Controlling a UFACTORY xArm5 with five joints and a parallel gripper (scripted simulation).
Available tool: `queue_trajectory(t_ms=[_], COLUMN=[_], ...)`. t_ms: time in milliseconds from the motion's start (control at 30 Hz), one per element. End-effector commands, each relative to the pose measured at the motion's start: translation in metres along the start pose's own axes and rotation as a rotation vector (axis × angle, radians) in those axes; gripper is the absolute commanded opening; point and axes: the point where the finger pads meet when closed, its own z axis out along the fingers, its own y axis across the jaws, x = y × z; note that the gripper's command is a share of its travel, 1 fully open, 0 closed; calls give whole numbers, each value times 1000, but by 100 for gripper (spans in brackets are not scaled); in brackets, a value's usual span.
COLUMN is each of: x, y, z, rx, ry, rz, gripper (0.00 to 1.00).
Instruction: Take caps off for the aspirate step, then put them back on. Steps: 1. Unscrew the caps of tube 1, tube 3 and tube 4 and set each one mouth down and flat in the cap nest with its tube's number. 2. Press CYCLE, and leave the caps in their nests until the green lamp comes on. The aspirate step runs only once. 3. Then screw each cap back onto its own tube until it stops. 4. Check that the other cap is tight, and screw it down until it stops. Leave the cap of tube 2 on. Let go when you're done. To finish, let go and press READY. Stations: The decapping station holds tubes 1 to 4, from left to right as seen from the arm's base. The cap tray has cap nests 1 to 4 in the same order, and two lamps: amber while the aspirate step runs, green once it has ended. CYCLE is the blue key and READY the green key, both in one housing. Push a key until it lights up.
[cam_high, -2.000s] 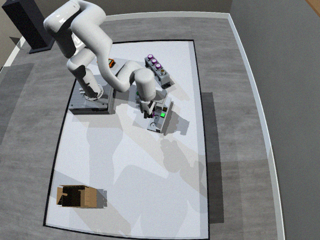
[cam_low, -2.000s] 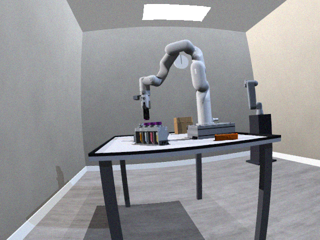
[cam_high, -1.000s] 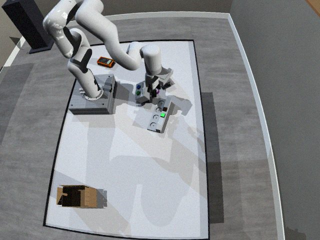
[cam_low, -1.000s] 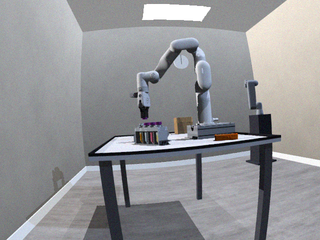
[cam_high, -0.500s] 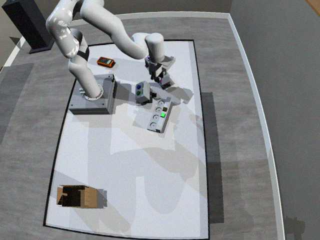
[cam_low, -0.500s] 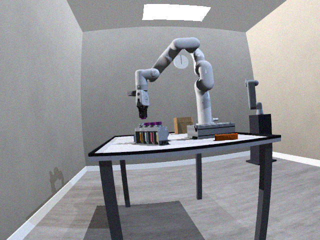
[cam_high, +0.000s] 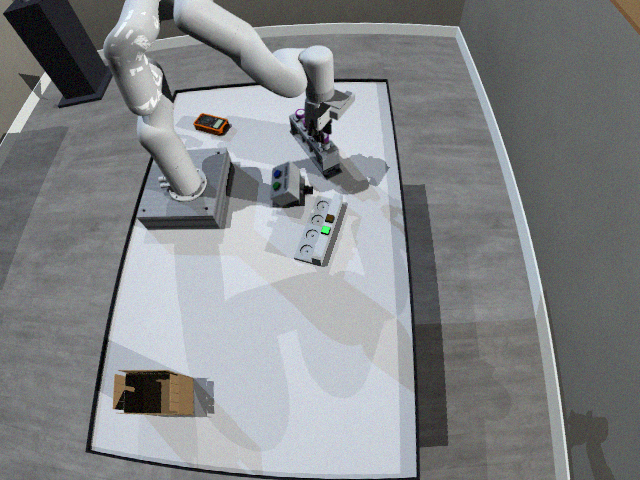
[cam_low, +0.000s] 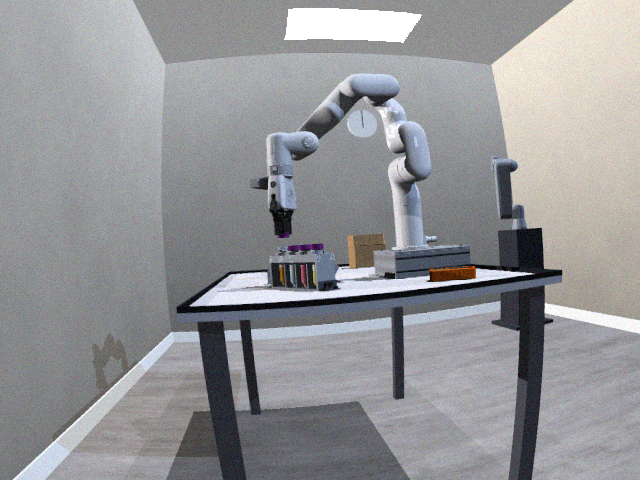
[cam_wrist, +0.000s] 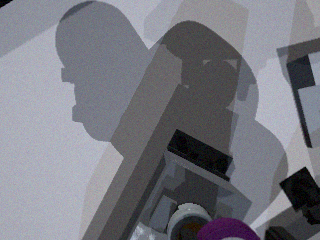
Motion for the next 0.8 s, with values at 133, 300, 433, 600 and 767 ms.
queue_trajectory(t_ms=[133,300,433,600,767], x=[-2,-2,-3,-3,-3], y=[-14,-14,-14,-14,-14], z=[-1,2,14,23,24], rx=[4,4,4,4,4], ry=[-3,-3,-3,-3,-3], rz=[3,3,3,3,3], gripper=[0,0,0,0,0])
